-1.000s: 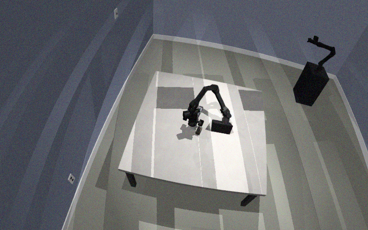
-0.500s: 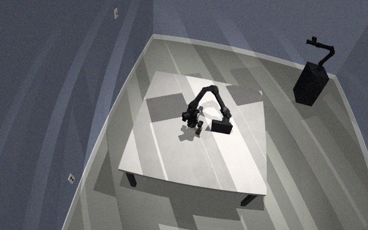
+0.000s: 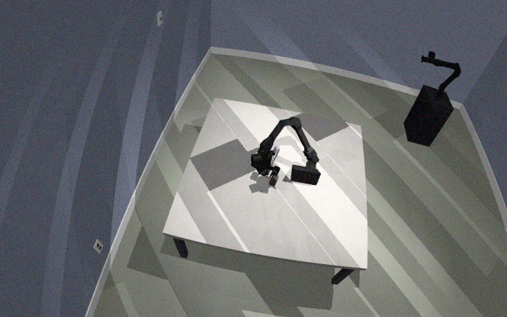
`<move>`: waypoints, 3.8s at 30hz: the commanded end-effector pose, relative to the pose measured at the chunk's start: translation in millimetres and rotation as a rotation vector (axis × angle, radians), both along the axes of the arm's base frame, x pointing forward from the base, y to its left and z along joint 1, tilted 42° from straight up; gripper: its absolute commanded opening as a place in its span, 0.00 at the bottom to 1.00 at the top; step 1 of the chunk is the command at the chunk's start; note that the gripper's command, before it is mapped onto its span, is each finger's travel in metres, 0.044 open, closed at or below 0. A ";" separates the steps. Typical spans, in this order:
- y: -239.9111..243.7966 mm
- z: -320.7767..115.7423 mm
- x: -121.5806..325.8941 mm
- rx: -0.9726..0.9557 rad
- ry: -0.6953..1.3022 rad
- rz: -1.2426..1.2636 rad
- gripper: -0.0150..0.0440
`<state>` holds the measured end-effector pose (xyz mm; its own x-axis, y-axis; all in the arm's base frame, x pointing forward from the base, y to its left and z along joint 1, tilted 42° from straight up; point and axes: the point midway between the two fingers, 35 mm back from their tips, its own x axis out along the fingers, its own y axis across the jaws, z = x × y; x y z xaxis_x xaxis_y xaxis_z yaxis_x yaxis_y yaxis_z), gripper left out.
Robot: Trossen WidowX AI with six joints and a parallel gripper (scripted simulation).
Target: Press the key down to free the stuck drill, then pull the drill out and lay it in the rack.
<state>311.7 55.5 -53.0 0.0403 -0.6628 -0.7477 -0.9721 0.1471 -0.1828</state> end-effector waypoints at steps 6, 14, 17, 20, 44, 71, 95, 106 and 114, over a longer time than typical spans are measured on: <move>-5.3 1.7 -1.1 -0.004 0.002 0.002 1.00; -8.9 3.0 -1.7 -0.004 0.002 0.002 1.00; -10.2 3.4 -1.9 -0.004 0.002 0.002 1.00; -11.5 3.8 -2.3 -0.004 0.002 0.002 1.00; -13.6 4.6 -2.3 0.000 -0.001 0.000 0.42; -10.3 5.7 -4.2 -0.004 0.003 0.002 0.25; 14.0 -10.4 3.7 -0.002 0.002 0.002 0.25; 27.1 -19.4 7.2 -0.001 0.001 0.002 0.25; 37.5 -26.7 10.0 0.000 0.001 0.002 0.25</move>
